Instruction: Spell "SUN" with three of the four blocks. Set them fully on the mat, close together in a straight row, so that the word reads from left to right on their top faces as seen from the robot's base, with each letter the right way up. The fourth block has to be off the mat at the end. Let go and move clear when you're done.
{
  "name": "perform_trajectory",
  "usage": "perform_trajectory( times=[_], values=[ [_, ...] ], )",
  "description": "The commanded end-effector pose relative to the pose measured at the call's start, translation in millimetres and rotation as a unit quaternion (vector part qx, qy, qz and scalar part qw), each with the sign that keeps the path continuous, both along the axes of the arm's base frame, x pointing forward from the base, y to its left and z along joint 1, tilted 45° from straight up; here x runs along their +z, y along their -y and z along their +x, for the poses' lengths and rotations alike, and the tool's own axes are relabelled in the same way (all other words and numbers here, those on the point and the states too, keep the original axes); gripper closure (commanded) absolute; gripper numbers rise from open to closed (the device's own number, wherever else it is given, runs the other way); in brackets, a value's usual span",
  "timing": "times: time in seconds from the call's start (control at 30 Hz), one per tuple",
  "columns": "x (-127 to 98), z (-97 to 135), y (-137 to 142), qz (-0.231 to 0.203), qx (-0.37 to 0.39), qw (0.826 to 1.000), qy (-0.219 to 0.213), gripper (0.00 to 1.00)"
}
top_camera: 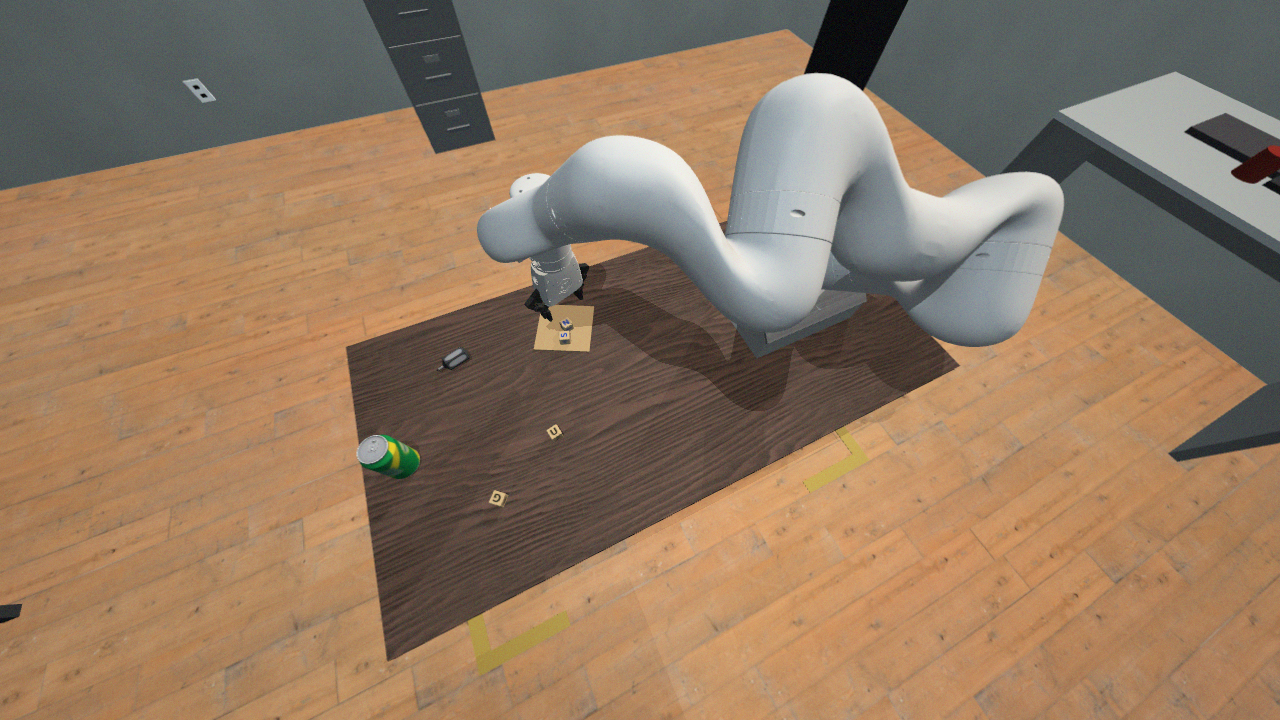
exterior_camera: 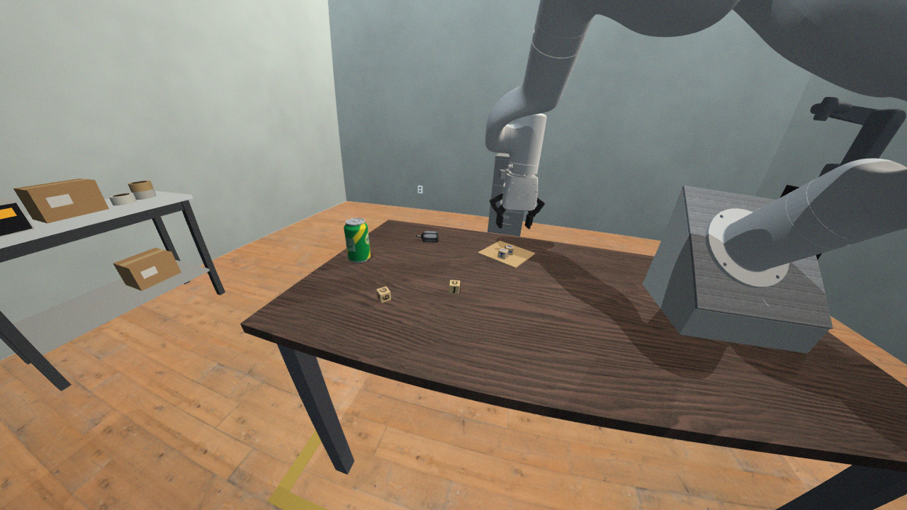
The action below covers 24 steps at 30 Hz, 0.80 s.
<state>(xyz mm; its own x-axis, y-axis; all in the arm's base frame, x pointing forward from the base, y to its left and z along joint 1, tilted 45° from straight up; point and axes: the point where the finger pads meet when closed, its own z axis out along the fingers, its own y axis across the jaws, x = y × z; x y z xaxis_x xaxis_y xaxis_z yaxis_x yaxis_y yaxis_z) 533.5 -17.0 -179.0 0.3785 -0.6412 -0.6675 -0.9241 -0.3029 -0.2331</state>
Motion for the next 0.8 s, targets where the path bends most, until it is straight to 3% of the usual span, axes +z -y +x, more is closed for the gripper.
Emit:
perform_trajectory(
  times=[0.0, 0.47, 0.5, 0.77],
  values=[
    [0.2, 0.8, 1.1, -0.003, -0.027, 0.999, -0.031, 0.00],
    [0.0, 0.6, 1.2, -0.004, -0.040, 0.998, -0.045, 0.00],
    [0.0, 0.6, 1.2, -0.004, -0.040, 0.998, -0.045, 0.57],
    [0.0, 0.6, 1.2, -0.004, -0.040, 0.998, -0.045, 0.57]
  ],
)
